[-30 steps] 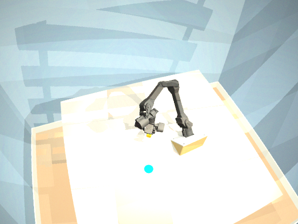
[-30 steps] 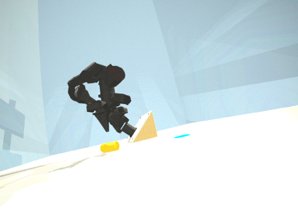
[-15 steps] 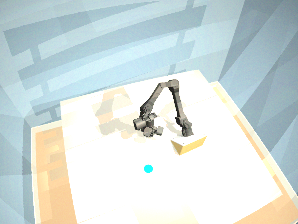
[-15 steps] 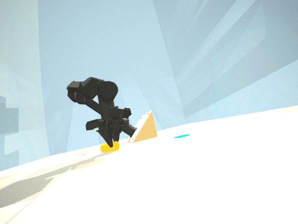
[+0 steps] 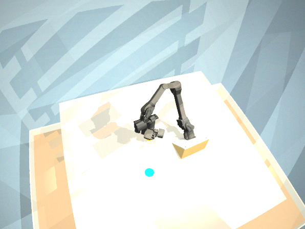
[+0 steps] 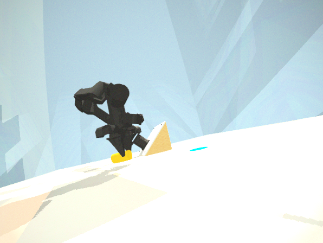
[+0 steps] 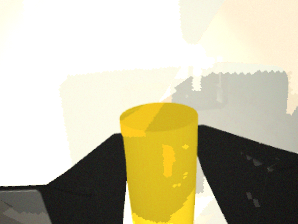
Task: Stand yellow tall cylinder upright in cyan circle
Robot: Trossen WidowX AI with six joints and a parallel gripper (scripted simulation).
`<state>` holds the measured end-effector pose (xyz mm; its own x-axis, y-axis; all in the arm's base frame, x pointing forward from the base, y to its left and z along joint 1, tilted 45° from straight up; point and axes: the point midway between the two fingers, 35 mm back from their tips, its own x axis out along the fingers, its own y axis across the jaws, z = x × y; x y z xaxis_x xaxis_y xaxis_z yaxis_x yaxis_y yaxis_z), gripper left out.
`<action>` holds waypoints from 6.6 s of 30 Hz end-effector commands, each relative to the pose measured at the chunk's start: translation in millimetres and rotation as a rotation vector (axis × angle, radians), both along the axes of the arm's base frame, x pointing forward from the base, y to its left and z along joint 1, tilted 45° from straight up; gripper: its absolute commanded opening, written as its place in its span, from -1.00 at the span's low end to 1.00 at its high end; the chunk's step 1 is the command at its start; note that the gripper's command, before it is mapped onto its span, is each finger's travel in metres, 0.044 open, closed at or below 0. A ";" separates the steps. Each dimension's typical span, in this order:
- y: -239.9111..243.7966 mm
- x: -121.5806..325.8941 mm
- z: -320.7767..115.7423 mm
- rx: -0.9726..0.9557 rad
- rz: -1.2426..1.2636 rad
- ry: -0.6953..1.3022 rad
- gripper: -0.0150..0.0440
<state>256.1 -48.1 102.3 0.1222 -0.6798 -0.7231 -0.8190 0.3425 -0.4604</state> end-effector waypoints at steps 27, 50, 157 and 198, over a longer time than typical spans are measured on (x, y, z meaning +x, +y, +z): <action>28.7 -2.1 28.1 0.000 0.022 0.028 -0.14; 47.2 -8.5 50.7 -0.016 0.034 0.054 -0.14; 247.4 71.5 -66.5 -0.029 0.129 0.146 -0.14; 238.3 72.0 -87.5 0.257 0.089 0.161 -0.14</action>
<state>327.6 189.8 12.4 0.0394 -0.4911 -0.8702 -0.9067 0.3485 -0.2378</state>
